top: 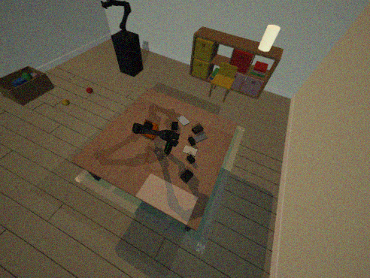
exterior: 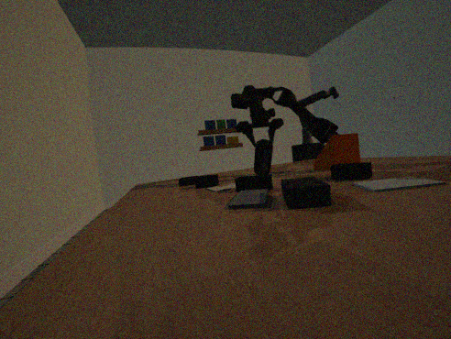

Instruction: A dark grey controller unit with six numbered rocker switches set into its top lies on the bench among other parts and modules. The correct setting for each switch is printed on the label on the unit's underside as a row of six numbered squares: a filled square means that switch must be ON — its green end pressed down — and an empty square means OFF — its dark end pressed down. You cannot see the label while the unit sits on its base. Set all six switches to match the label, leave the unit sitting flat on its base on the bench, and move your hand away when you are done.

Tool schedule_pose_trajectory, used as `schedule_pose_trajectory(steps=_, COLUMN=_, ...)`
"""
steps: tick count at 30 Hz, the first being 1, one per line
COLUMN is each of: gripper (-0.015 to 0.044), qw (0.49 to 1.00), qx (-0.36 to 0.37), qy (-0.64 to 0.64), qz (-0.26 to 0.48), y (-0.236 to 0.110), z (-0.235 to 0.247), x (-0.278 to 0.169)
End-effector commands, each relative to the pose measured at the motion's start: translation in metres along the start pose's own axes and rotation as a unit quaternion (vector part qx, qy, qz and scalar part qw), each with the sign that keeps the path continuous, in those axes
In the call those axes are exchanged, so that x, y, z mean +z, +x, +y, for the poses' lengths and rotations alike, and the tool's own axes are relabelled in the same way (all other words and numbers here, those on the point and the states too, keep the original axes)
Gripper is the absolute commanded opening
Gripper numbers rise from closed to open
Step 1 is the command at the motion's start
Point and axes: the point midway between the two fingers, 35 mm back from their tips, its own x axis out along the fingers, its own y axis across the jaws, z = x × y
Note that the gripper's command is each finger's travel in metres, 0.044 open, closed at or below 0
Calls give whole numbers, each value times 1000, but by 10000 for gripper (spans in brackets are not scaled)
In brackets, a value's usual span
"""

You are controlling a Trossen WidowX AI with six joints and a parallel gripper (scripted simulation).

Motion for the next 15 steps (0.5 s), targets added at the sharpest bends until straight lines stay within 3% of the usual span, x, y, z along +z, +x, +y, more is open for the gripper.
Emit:
schedule_pose_trajectory(steps=1, gripper=336, qw=1000, qx=-2, qy=2, qz=-1, y=-3, z=0, x=-8)
schedule_pose_trajectory(steps=15, gripper=336, qw=1000, qx=-2, qy=2, qz=-16, y=-7, z=0, x=-20)
